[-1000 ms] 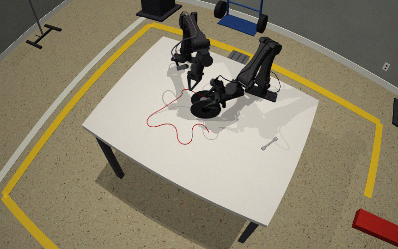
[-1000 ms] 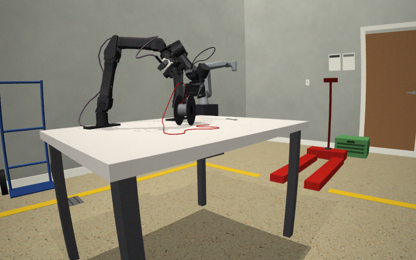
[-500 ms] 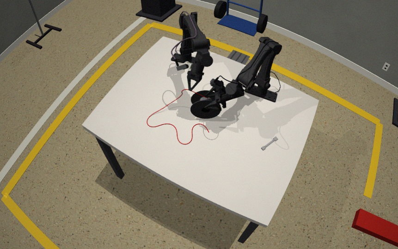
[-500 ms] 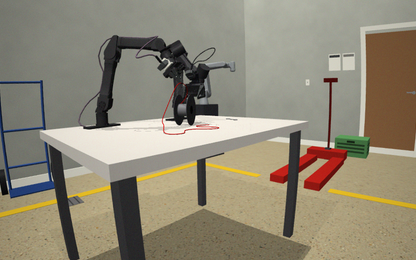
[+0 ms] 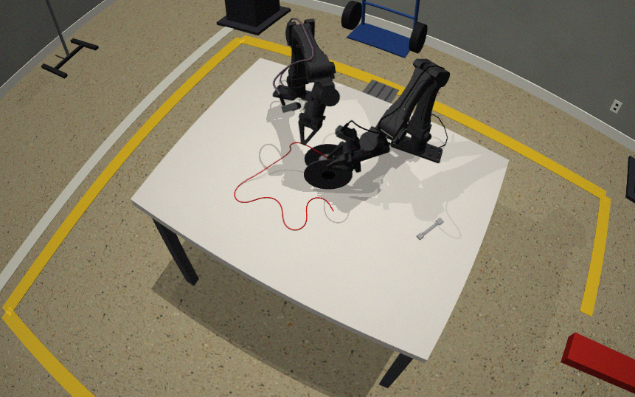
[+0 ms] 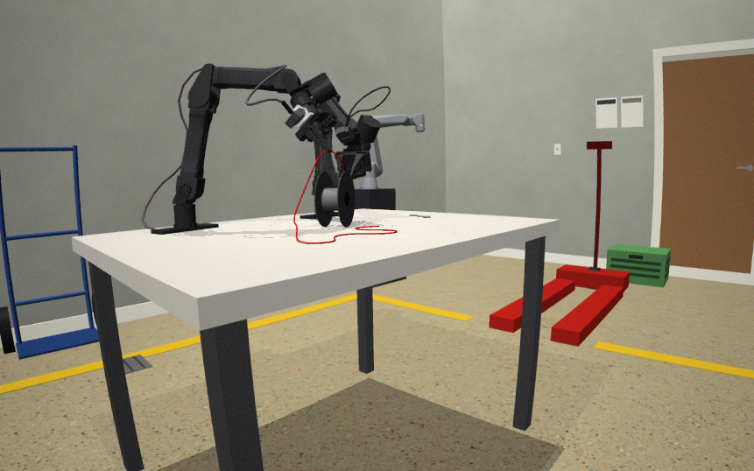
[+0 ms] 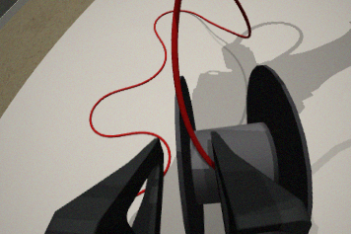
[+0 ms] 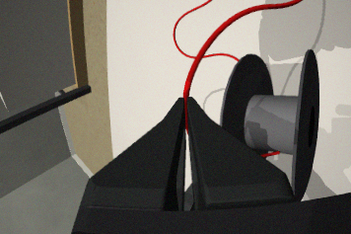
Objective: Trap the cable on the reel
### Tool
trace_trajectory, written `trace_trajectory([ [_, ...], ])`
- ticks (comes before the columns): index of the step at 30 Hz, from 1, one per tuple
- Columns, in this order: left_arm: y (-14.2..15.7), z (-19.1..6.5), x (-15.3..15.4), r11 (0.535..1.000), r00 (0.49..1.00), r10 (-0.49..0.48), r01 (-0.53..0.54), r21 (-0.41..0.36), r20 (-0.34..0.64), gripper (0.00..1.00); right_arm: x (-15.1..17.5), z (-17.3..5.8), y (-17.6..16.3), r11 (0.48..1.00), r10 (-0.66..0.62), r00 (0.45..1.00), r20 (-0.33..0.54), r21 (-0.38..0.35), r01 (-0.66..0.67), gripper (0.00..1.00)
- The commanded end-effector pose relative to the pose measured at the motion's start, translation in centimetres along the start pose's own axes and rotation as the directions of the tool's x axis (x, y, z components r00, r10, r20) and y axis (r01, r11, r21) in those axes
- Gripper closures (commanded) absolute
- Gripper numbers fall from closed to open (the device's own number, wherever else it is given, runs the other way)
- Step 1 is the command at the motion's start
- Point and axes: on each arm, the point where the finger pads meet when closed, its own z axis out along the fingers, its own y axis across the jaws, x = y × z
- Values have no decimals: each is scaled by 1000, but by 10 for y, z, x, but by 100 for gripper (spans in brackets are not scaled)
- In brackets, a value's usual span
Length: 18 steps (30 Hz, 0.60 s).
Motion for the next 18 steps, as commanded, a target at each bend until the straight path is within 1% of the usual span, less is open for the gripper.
trace_trajectory([
  [1, 2, -6, -13, 1000, 1000, 9, -9, -7, 21, 69, -2, -13, 15, 999, 15, 1000, 4, -38, -15, 100],
  [2, 2, -6, -13, 1000, 1000, 9, -9, -7, 21, 69, -2, -13, 15, 999, 15, 1000, 4, -38, -15, 100],
  [12, 1, -6, -12, 1000, 1000, 8, -8, -5, 20, 100, -2, -13, 15, 999, 15, 1000, 4, -38, -15, 100],
  [14, 3, -7, -19, 1000, 999, 18, -18, -11, 31, 100, -2, -12, 15, 999, 15, 1000, 5, -37, -15, 100],
  [15, 1, -6, -14, 1000, 1000, 11, -10, -5, 23, 100, -2, -12, 15, 999, 15, 1000, 5, -37, -15, 100],
  [16, 2, -7, -20, 1000, 999, 17, -17, -6, 31, 100, -2, -12, 15, 999, 15, 1000, 5, -36, -15, 100],
  [18, 1, -7, -20, 1000, 999, 17, -17, -5, 31, 100, -2, -12, 15, 999, 15, 1000, 5, -36, -15, 100],
])
